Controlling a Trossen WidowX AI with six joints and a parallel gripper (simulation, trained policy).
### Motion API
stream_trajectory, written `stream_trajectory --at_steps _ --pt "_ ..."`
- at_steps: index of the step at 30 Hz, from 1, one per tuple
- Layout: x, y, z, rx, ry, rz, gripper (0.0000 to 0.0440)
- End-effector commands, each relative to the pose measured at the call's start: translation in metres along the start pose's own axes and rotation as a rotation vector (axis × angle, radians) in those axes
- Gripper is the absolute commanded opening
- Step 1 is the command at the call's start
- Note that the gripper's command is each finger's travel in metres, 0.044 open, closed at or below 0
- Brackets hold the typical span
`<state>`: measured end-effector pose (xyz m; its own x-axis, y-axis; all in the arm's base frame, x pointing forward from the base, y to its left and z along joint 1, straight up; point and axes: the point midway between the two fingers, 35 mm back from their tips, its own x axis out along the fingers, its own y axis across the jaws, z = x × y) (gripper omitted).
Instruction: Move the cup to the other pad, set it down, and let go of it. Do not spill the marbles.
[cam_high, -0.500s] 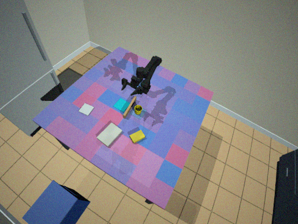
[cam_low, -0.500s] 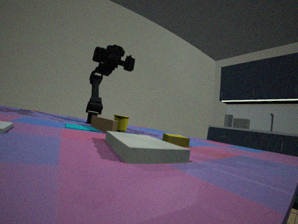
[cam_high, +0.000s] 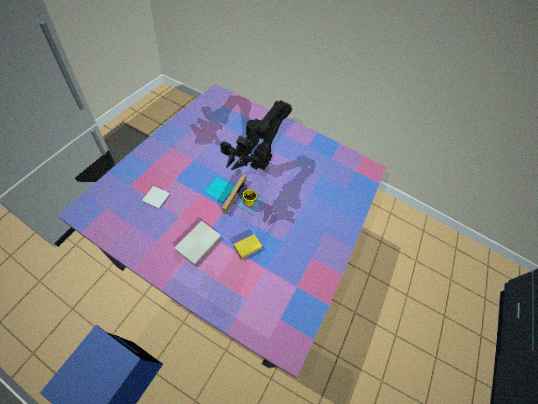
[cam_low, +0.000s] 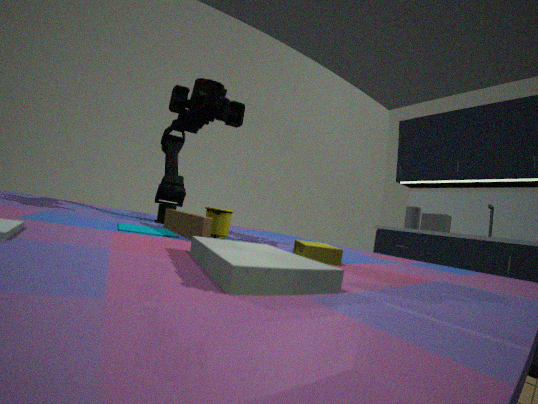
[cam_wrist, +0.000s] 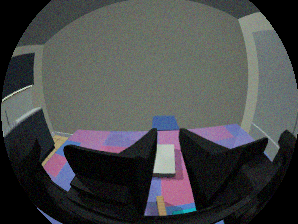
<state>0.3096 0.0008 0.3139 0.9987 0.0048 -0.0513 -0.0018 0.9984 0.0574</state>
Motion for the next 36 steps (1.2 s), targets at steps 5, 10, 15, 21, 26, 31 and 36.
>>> stream_trajectory --at_steps 5,10,15,21,26,31,36 --pt "0.001 0.007 0.002 0.061 0.056 0.016 0.0109" --pt "0.002 0.012 0.002 0.113 0.107 0.027 0.0115" --pt "0.004 0.018 0.002 0.168 0.161 0.035 0.0119" --pt "0.006 0.025 0.002 0.238 0.231 0.039 0.0124" --pt "0.007 0.03 0.001 0.298 0.292 0.037 0.013" --pt "0.007 0.036 -0.001 0.36 0.355 0.03 0.0135" --pt "0.008 0.042 -0.003 0.423 0.42 0.018 0.014"
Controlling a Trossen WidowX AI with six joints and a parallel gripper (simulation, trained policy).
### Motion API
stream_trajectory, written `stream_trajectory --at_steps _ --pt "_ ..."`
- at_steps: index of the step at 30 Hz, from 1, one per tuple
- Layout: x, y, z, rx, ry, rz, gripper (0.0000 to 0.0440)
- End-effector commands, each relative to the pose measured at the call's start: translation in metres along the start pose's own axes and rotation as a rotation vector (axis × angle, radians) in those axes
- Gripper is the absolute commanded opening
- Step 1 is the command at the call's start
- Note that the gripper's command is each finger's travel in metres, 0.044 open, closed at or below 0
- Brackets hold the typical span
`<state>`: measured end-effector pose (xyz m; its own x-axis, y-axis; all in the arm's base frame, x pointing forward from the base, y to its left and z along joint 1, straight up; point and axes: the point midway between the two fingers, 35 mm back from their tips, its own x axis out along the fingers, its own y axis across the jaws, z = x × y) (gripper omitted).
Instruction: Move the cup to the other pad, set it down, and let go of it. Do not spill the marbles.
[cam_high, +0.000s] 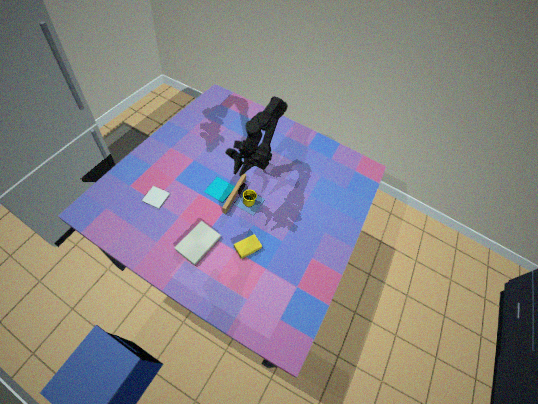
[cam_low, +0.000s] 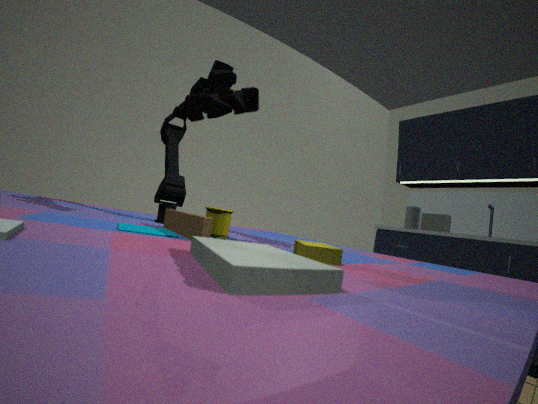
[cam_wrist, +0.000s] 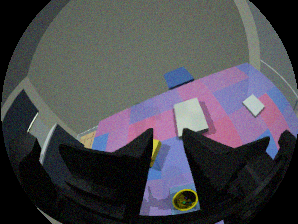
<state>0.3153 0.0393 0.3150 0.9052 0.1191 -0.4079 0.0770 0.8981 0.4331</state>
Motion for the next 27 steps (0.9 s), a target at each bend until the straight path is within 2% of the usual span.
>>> stream_trajectory --at_steps 1,27 --pt "0.003 0.003 -0.003 0.035 0.041 -0.005 0.0141" --pt "0.01 0.018 -0.036 0.358 0.362 -0.18 0.0149"
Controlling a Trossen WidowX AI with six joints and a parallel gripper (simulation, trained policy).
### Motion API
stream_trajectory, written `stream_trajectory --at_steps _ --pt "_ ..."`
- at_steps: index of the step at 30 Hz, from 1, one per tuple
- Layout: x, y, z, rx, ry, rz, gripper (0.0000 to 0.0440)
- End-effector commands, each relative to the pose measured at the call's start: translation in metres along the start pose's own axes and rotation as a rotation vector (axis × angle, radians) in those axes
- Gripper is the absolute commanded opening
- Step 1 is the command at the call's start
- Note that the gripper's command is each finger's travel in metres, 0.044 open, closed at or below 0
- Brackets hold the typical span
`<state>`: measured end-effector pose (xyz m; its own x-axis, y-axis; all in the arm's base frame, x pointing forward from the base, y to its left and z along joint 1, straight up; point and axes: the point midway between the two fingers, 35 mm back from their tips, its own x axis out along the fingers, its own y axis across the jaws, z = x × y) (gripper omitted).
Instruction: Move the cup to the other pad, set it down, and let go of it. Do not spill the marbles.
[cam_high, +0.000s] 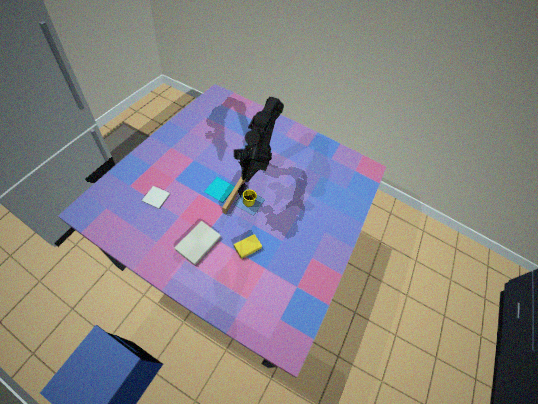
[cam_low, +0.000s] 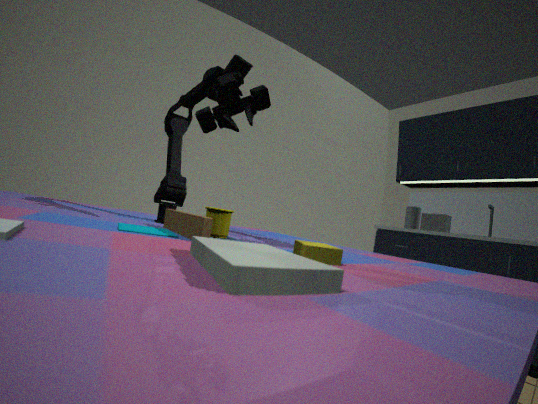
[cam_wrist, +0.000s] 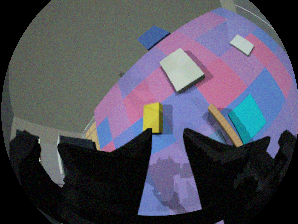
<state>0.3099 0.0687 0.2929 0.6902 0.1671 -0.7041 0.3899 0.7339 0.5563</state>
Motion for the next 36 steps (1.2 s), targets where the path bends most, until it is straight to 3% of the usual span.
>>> stream_trajectory --at_steps 1,36 --pt "0.004 0.0 -0.005 0.029 0.036 -0.027 0.0149" --pt "0.031 -0.055 -0.052 0.216 0.311 -0.511 0.015"
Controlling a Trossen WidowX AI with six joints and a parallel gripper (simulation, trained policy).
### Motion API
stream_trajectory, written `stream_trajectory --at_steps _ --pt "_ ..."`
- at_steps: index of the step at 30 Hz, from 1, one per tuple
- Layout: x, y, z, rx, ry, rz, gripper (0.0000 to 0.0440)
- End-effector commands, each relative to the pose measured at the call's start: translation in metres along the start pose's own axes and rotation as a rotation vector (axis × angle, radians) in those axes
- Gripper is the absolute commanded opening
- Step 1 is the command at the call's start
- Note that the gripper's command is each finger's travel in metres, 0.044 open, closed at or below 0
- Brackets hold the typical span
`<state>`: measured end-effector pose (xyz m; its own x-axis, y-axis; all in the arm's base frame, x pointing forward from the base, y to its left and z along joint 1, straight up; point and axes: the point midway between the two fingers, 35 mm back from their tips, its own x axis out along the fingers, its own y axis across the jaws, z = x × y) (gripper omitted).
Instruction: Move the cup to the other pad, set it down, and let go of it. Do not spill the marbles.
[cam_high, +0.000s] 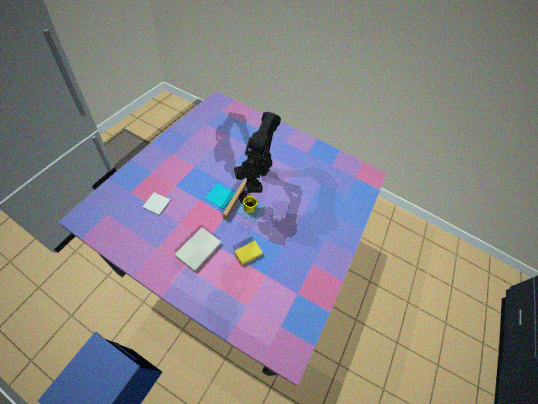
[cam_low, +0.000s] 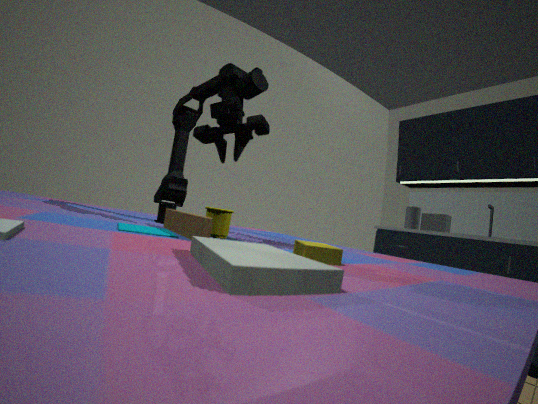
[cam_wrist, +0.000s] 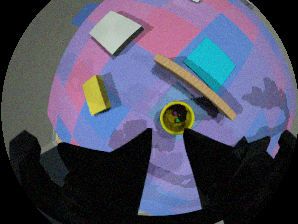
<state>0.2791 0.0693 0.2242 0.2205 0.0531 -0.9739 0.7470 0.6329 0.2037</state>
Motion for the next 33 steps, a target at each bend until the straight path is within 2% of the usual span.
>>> stream_trajectory --at_steps 1,15,33 --pt "0.008 -0.005 -0.001 0.012 0.015 -0.051 0.015" --pt "0.04 -0.025 -0.007 0.067 0.059 -0.23 0.0159" --pt "0.088 -0.046 -0.017 0.111 0.07 -0.359 0.0171"
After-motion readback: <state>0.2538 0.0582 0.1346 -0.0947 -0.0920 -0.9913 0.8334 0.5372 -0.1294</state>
